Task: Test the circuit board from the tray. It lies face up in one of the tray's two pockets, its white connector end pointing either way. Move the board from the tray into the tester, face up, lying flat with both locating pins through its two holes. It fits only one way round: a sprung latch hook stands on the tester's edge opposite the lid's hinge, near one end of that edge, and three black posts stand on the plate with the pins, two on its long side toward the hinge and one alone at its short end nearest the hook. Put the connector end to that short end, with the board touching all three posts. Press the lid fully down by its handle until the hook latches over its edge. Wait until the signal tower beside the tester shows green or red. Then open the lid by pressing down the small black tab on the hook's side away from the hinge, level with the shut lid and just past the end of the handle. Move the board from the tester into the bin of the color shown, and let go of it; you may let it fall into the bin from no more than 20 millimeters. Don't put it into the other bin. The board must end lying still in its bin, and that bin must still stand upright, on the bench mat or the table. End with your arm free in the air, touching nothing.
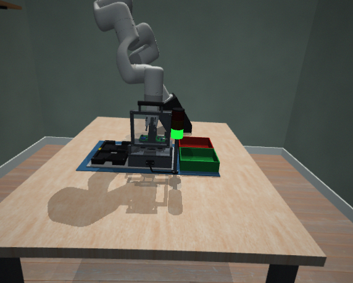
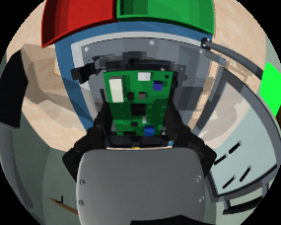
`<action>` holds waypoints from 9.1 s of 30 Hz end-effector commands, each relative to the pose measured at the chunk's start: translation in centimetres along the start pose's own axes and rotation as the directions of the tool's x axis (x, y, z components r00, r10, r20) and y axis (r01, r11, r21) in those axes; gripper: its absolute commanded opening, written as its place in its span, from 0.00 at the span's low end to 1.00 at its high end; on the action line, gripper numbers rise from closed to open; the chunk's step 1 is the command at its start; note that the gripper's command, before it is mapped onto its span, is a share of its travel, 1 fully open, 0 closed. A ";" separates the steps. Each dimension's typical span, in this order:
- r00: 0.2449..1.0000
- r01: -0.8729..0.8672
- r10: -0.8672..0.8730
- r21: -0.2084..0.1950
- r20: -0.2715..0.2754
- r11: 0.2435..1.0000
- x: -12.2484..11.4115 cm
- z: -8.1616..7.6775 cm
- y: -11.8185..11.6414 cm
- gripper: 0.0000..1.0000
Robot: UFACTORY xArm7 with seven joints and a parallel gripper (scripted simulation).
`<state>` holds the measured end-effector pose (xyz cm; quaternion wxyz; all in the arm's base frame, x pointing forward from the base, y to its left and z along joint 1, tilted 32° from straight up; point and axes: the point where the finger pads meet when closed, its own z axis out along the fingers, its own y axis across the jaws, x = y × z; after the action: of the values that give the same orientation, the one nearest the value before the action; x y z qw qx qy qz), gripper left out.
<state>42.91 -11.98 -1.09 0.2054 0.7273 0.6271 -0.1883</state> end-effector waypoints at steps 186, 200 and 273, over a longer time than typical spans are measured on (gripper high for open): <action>1.000 0.000 0.000 -0.004 -0.002 1.000 20.2 7.3 4.7 0.79; 1.000 0.000 0.000 -0.004 -0.002 1.000 20.2 7.4 4.7 0.79; 1.000 0.000 0.000 -0.004 -0.002 1.000 20.2 7.9 4.7 0.79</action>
<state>50.10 -0.14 -18.28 0.2058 0.7271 0.6271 -0.1890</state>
